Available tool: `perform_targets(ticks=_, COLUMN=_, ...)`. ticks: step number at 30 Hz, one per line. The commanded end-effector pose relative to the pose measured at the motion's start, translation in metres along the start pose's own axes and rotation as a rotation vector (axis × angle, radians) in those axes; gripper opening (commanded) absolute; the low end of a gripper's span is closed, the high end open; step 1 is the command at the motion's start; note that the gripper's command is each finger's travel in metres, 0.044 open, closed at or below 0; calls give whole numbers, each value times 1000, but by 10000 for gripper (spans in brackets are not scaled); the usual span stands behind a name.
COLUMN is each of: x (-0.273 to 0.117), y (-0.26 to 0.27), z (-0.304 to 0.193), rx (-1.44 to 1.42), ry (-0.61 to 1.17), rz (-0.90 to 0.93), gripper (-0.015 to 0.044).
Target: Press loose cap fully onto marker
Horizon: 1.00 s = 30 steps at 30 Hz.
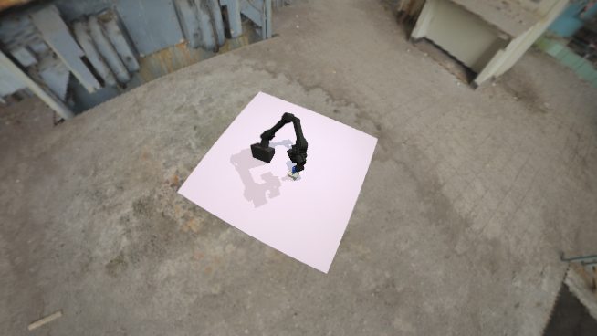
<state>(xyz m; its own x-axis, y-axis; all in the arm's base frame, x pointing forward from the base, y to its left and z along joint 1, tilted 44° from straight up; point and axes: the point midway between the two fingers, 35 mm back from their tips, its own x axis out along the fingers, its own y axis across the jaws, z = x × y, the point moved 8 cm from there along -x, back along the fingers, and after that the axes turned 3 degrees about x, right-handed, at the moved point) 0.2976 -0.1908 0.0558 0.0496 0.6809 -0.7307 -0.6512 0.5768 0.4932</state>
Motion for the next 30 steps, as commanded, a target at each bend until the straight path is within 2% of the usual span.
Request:
perform_targets(ticks=1, x=3, y=0, z=-2, rx=523, ry=2, rz=-1, gripper=177)
perform_targets(ticks=4, x=5, y=0, z=-2, rx=801, ry=1, rz=-1, gripper=99)
perform_targets(ticks=8, x=6, y=0, z=-3, rx=866, ry=1, rz=0, gripper=0)
perform_targets(ticks=30, x=12, y=0, z=-2, rx=866, ry=1, rz=0, gripper=0)
